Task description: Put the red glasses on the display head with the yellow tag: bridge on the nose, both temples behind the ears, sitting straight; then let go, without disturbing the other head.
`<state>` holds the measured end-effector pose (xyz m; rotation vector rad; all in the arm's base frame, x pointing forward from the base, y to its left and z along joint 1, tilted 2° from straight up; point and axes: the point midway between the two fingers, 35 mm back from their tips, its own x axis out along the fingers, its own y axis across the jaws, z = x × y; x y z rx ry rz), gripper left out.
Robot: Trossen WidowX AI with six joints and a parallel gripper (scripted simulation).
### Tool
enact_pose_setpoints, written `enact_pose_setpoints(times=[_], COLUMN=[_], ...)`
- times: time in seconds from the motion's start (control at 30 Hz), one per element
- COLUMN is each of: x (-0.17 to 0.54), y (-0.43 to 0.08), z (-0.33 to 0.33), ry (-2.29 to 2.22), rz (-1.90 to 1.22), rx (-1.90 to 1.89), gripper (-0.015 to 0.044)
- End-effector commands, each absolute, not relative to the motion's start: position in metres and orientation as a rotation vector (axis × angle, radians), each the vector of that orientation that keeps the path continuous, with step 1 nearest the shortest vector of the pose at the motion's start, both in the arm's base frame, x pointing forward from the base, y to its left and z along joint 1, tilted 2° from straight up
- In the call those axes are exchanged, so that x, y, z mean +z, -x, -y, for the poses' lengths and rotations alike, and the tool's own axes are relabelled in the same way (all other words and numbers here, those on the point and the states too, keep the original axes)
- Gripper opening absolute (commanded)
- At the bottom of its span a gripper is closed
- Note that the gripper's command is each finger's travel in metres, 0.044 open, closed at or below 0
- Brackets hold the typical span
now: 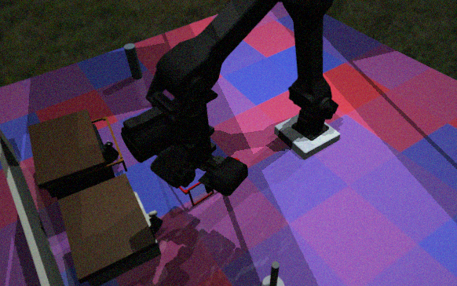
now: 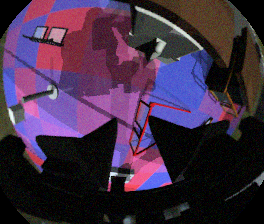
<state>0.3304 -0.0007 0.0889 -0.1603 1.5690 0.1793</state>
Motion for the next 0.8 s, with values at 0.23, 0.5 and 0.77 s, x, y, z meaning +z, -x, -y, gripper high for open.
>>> enact_pose_setpoints(times=[0.23,0.5,0.77], x=[0.088,0.088,0.0839], y=[-0.3148,-0.3148,-0.3152], z=[0.0343,0.0343,0.0339], ry=[-0.037,-0.037,-0.037], rz=[-1.575,-1.575,-1.575], rx=[-0.033,-0.033,-0.033], gripper=[0.02,0.012,0.012])
